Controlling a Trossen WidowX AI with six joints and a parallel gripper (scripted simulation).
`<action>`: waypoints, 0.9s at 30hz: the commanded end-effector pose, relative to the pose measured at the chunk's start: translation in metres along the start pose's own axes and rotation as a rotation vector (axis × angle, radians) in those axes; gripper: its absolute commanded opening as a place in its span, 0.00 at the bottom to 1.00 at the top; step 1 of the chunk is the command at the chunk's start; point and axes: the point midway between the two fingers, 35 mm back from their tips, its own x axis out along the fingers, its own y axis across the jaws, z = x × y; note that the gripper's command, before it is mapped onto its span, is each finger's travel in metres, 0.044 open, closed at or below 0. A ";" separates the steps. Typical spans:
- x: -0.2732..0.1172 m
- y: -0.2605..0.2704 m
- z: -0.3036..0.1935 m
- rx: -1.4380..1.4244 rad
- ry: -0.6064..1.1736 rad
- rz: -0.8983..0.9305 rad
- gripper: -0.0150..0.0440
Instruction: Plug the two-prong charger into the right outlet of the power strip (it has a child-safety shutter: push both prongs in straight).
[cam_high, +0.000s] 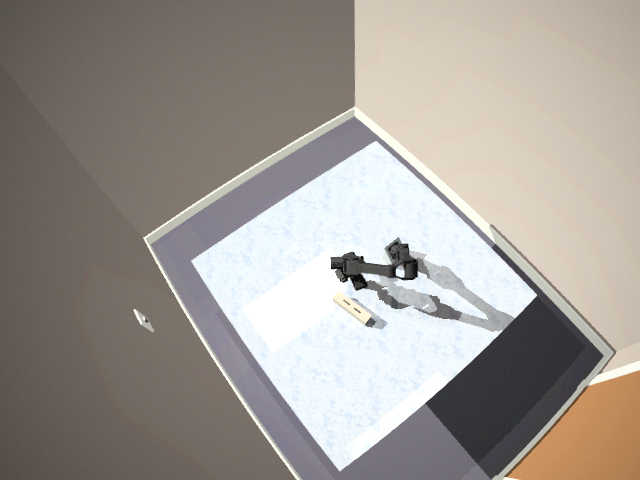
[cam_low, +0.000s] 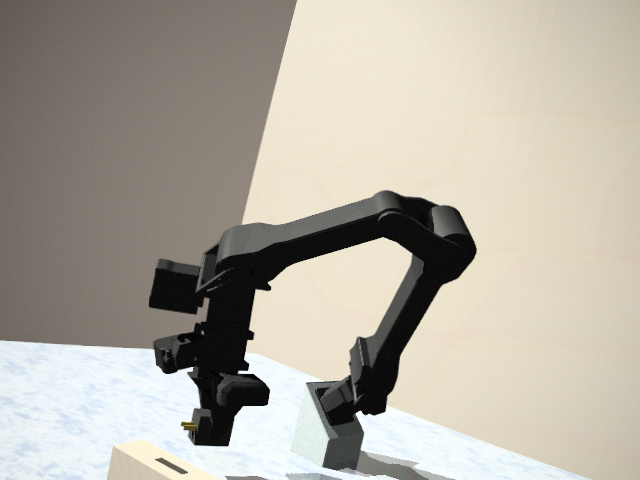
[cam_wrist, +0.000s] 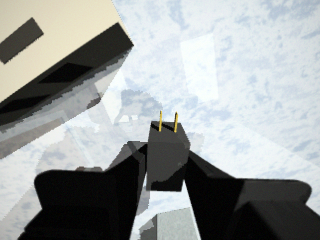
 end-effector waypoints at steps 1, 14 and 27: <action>0.005 0.009 -0.002 -0.088 -0.004 -0.001 0.25; 0.021 0.030 -0.011 -0.337 -0.004 -0.016 0.25; 0.030 0.045 -0.016 -0.494 -0.003 -0.021 0.25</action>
